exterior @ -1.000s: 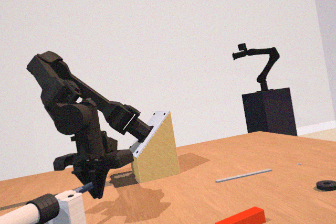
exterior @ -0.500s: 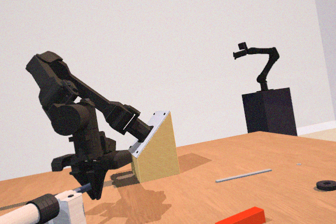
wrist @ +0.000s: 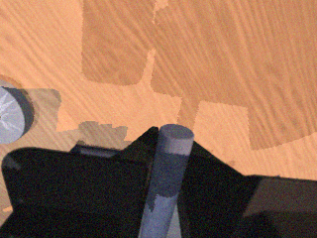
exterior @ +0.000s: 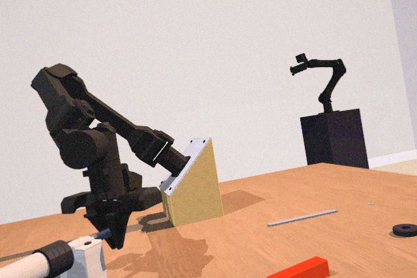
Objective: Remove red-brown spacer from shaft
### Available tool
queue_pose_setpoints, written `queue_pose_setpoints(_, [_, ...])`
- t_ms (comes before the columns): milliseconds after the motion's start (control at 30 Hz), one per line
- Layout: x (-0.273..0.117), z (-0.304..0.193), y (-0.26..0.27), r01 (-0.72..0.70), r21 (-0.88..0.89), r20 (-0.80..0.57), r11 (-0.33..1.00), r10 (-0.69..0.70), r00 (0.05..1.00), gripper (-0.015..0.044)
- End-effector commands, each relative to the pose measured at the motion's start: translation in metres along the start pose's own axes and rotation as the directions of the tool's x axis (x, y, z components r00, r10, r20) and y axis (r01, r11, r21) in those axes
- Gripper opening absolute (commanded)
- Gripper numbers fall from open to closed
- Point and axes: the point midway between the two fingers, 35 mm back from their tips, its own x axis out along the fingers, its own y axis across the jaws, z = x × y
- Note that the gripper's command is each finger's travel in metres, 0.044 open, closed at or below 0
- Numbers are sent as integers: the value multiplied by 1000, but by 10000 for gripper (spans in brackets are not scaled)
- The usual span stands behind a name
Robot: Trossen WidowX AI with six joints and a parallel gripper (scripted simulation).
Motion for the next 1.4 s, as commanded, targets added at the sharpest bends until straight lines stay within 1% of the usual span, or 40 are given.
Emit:
queue_pose_setpoints(0, [-2, -6, 0, 5, 4, -10, 1000, -5, 1000, 0])
queue_pose_setpoints(1367, [-2, -23, 0, 5, 4, -11, 1000, -5, 1000, 0])
